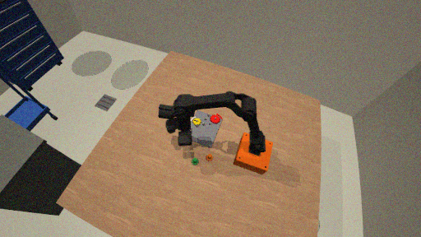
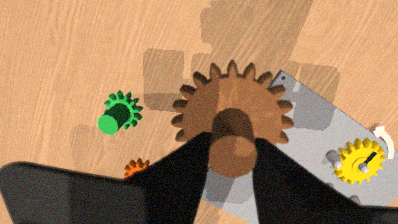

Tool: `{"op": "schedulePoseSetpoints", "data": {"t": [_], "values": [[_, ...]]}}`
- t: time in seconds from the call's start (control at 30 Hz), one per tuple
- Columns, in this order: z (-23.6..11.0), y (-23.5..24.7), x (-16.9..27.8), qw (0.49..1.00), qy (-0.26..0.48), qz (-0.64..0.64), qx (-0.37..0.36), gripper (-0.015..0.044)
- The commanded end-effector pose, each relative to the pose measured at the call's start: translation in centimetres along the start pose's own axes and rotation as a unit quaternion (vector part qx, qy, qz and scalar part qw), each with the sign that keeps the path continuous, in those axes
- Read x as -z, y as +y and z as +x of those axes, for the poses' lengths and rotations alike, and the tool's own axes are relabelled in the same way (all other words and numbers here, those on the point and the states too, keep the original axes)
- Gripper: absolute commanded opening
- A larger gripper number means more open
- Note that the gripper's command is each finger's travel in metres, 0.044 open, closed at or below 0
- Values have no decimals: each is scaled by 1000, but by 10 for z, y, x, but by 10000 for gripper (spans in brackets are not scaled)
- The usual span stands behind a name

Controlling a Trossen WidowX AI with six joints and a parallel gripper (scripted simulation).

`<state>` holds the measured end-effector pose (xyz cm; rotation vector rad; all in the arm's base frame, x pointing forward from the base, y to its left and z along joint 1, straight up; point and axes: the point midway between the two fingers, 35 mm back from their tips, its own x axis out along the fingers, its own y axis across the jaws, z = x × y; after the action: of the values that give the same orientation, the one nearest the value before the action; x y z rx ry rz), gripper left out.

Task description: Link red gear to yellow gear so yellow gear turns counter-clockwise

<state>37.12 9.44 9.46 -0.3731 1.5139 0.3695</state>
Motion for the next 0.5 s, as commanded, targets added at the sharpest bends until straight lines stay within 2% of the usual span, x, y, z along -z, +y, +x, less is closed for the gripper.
{"op": "schedulePoseSetpoints", "data": {"t": [0.0, 0.47], "values": [[-13, 0, 0, 1000, -6, -1, -1, 0], [-46, -2, 7, 1000, -6, 1, 0, 0]]}}
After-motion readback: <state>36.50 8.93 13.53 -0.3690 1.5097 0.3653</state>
